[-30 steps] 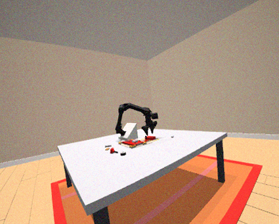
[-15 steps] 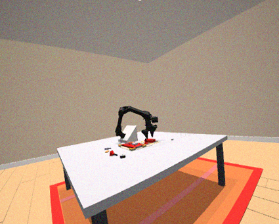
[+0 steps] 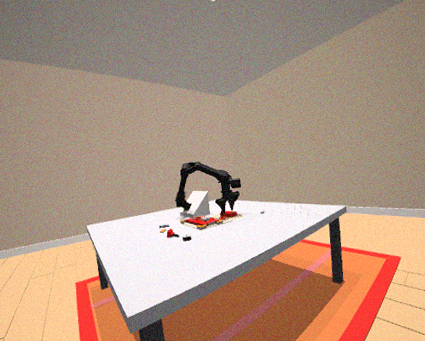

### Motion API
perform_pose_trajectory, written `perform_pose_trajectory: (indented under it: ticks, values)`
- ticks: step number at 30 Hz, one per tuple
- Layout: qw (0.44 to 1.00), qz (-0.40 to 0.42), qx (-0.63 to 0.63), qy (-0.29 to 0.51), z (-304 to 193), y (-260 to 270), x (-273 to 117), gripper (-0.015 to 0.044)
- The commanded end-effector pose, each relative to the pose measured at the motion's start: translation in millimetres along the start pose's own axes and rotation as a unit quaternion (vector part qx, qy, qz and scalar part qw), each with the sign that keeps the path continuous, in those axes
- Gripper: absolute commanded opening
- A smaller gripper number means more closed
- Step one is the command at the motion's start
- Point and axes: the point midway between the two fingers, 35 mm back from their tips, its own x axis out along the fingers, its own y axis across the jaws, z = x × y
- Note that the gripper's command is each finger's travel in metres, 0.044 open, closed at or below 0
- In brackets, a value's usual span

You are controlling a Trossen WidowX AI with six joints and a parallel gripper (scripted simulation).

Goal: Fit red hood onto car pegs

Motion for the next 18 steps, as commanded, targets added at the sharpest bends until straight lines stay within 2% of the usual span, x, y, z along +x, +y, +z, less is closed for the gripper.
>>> perform_pose_trajectory:
  ticks: [1, 18]
  values:
    - [1.000, -0.002, -0.003, 0.000, -1.0, -0.4, 2.7, 0.0440]
    - [1.000, -0.002, -0.003, 0.000, -1.0, -0.5, 11.1, 0.0440]
